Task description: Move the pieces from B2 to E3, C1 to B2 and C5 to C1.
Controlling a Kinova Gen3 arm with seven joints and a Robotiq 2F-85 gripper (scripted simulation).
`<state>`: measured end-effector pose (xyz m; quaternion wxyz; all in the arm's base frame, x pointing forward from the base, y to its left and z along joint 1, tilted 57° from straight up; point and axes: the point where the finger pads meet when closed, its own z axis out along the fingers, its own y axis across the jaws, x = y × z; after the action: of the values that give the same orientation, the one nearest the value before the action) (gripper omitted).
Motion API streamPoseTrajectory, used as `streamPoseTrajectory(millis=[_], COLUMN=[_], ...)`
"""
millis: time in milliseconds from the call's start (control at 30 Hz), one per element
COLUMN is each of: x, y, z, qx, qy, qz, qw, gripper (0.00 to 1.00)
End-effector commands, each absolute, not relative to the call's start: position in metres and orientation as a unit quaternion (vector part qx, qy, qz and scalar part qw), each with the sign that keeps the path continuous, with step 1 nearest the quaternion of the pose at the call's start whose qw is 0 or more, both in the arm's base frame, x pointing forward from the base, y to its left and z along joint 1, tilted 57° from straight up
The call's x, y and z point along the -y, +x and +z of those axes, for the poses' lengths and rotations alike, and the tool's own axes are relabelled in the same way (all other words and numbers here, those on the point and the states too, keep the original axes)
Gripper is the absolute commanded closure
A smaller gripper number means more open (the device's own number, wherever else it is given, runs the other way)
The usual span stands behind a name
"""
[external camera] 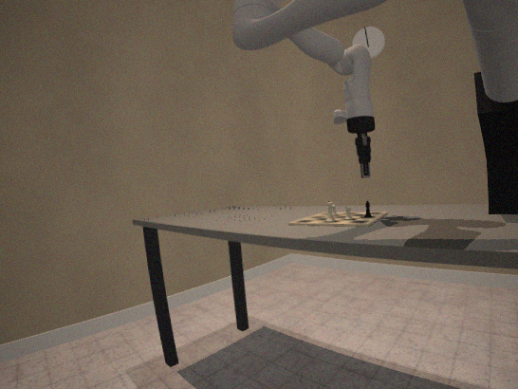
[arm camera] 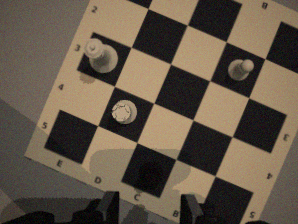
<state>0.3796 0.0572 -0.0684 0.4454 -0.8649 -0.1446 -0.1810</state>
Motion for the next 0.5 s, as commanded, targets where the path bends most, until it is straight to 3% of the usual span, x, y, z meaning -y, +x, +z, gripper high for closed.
streamPoseTrajectory(millis=[0,467], x=[-0.0564,-0.0574], y=[0.3799,0.3801], z=[-0.0682,-0.0689], qx=[0.144,0.144], qy=[-0.865,-0.865], qz=[-0.182,-0.182], qw=[0.445,0.445], gripper=[0.63,0.63])
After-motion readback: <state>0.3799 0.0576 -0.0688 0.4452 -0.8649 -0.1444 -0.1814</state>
